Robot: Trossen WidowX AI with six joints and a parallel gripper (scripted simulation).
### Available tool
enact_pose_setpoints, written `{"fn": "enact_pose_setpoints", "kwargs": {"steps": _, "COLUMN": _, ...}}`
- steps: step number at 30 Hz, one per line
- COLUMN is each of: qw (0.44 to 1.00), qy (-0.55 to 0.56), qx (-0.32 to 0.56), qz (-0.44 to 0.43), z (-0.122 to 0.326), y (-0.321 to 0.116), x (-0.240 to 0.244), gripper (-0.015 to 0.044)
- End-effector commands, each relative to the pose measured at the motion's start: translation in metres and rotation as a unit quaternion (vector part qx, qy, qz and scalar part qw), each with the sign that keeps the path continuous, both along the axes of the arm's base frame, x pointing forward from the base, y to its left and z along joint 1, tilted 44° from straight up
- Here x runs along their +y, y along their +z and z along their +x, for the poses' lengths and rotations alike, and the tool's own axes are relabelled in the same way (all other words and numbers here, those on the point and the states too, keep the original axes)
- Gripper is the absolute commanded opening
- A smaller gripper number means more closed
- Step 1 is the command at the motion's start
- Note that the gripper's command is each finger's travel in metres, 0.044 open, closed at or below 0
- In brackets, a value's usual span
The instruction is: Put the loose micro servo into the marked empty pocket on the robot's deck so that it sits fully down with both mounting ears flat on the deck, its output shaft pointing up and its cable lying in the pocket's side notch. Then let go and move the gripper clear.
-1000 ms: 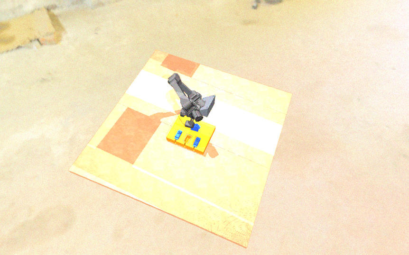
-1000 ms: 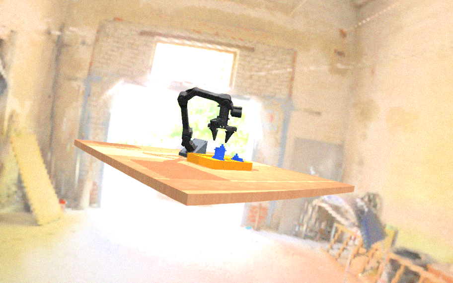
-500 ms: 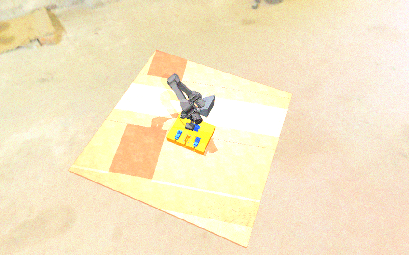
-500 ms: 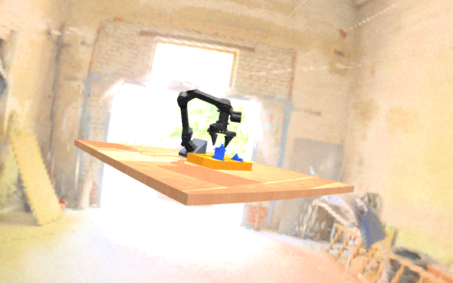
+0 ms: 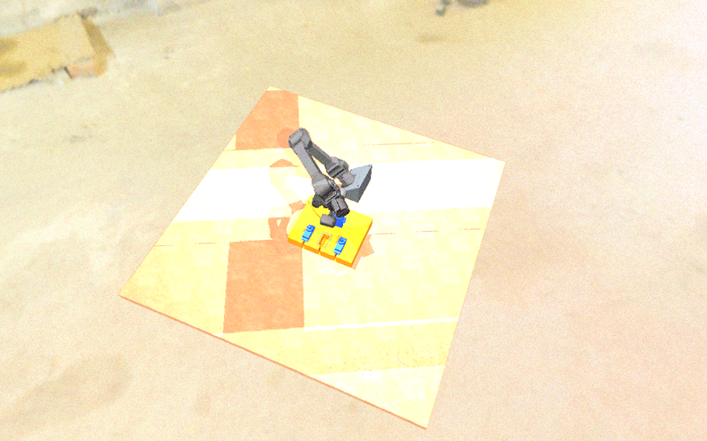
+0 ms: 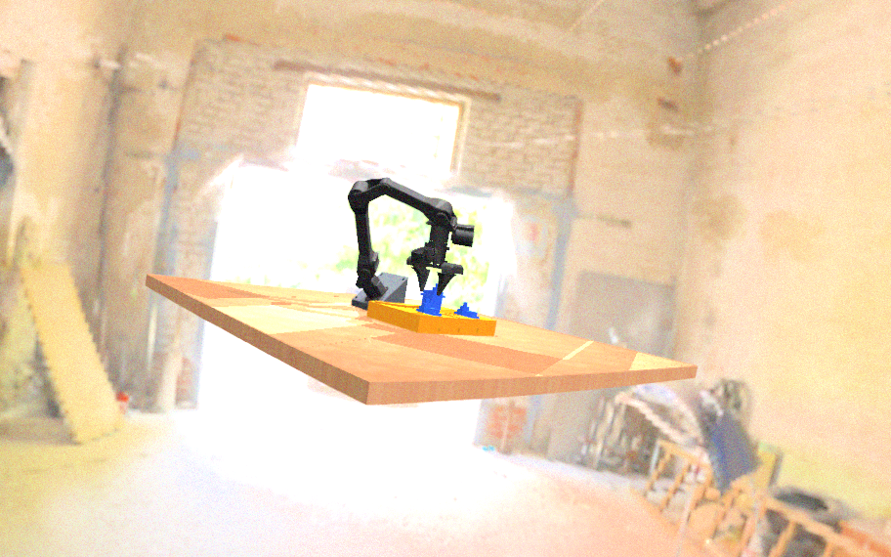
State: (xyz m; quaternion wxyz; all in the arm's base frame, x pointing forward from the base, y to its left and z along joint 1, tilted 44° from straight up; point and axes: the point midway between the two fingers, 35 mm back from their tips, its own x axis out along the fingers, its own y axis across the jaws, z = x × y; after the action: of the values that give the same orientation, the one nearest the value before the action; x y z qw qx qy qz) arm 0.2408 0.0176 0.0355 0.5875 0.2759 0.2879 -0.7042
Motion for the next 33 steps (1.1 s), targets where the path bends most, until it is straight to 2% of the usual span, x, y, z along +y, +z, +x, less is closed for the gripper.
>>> {"fn": "enact_pose_setpoints", "kwargs": {"steps": 1, "qw": 1.000, "qy": 0.003, "qx": 0.000, "qz": -0.001, "z": 0.000, "y": 0.000, "x": -0.001, "gripper": 0.0230}}
{"fn": "enact_pose_setpoints", "kwargs": {"steps": 5, "qw": 1.000, "qy": 0.003, "qx": 0.000, "qz": -0.001, "z": 0.000, "y": 0.000, "x": -0.001, "gripper": 0.0125}}
{"fn": "enact_pose_setpoints", "kwargs": {"steps": 10, "qw": 1.000, "qy": 0.003, "qx": 0.000, "qz": -0.001, "z": 0.000, "y": 0.000, "x": -0.001, "gripper": 0.0092}}
{"fn": "enact_pose_setpoints", "kwargs": {"steps": 14, "qw": 1.000, "qy": 0.003, "qx": 0.000, "qz": -0.001, "z": 0.002, "y": 0.005, "x": 0.004, "gripper": 0.0000}}
{"fn": "enact_pose_setpoints", "kwargs": {"steps": 19, "qw": 1.000, "qy": 0.003, "qx": 0.001, "qz": -0.001, "z": 0.002, "y": 0.023, "x": 0.017, "gripper": 0.0000}}
{"fn": "enact_pose_setpoints", "kwargs": {"steps": 33, "qw": 1.000, "qy": 0.003, "qx": 0.001, "qz": -0.001, "z": 0.002, "y": 0.023, "x": 0.018, "gripper": 0.0000}}
